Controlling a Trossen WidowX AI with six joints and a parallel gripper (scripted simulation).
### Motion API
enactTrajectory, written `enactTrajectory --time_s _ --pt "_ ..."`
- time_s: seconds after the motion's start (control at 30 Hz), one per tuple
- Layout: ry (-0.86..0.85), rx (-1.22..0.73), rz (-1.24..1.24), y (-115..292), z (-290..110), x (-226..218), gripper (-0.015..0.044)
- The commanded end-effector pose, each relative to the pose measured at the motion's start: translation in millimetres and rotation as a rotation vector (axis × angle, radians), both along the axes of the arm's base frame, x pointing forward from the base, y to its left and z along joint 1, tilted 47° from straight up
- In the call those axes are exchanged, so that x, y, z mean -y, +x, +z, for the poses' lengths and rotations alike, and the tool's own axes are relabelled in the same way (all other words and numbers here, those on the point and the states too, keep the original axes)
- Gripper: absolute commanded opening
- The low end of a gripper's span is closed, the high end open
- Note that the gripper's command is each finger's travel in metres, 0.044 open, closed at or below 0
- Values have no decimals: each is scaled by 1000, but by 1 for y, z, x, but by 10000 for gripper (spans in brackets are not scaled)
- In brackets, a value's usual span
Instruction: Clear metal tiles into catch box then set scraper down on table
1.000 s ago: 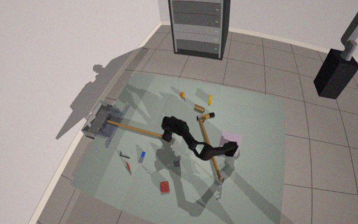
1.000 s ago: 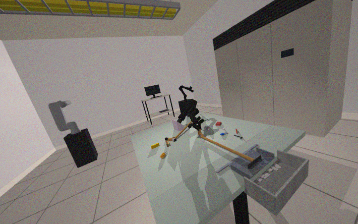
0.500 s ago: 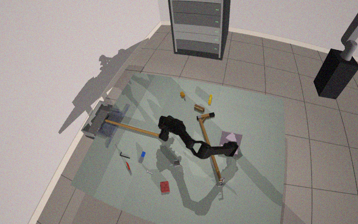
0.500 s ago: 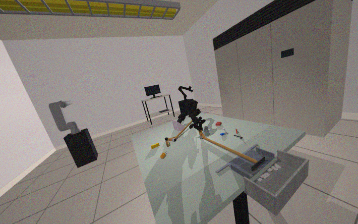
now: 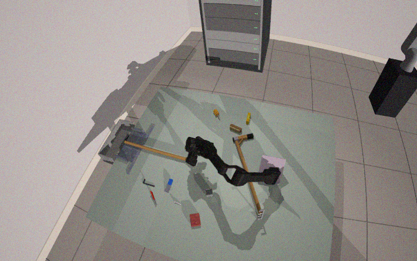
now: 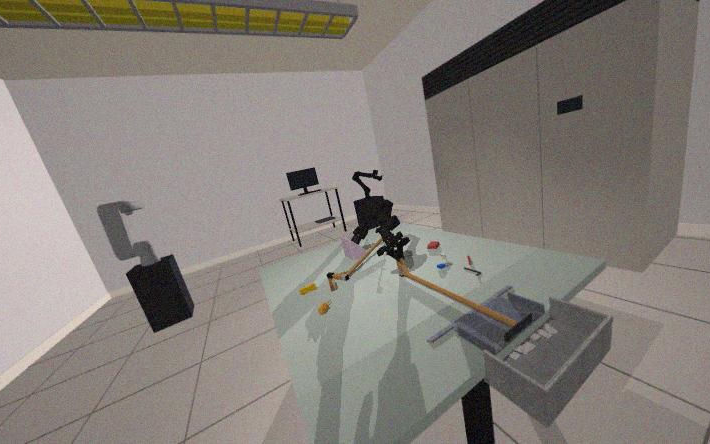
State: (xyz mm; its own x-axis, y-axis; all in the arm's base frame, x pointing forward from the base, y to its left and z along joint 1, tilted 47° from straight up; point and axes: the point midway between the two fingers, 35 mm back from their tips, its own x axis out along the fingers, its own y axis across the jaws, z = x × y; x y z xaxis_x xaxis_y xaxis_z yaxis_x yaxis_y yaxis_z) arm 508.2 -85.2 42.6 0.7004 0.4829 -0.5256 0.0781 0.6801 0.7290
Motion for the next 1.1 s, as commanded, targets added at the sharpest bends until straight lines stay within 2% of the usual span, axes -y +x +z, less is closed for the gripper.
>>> enactTrajectory --time_s 0.0,0.53,1.07 --pt "1 -1 0 -1 0 0 0" --pt "0 2 -3 0 0 0 0" --pt "-3 1 -4 -22 3 3 0"
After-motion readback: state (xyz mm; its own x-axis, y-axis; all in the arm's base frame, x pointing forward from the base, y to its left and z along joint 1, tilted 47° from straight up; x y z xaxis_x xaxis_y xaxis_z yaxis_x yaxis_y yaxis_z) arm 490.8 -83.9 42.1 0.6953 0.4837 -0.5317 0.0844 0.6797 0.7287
